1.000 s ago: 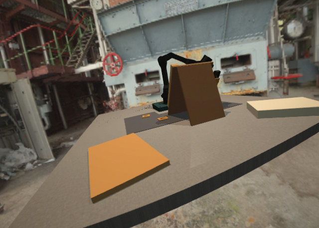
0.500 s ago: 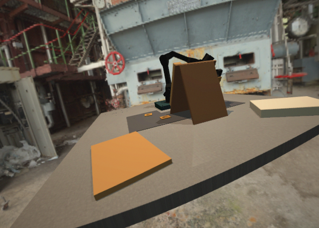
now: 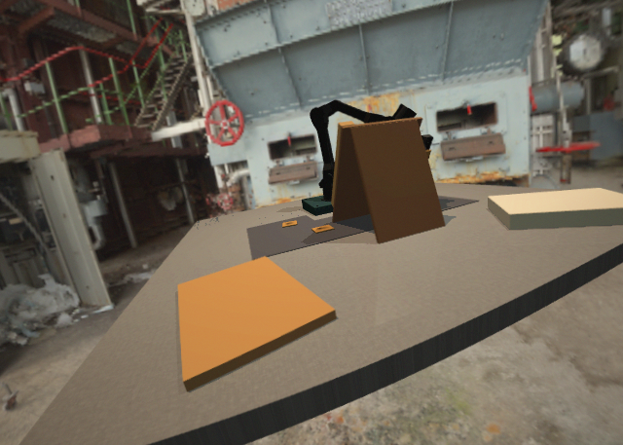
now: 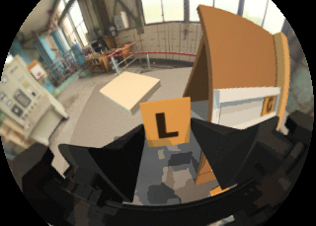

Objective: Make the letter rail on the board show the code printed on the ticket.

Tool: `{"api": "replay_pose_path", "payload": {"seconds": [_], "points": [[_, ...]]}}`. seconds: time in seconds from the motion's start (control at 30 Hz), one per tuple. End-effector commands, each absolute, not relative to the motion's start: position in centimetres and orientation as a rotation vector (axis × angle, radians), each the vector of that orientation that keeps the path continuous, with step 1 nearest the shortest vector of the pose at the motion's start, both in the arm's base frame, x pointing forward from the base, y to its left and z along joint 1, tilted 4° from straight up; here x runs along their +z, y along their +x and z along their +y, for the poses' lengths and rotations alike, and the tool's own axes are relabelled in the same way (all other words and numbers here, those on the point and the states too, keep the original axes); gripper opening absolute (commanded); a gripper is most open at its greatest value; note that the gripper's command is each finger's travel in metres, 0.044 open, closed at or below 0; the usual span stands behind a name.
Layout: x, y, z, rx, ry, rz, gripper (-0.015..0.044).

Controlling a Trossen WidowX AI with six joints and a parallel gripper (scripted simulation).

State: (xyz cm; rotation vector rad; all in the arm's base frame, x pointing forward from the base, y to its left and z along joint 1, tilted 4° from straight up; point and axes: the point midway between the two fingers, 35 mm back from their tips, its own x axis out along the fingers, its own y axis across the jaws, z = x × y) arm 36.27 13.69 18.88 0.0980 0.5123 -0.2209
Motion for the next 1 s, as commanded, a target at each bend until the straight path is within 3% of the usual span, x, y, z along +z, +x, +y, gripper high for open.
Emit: {"api": "replay_pose_path", "payload": {"seconds": [0.0,0.97], "points": [[18.8,36.2,13.4,-0.218,0.095,0.514,0.0],[18.8,35.9,12.0,-0.218,0.094,0.514,0.0]]}}
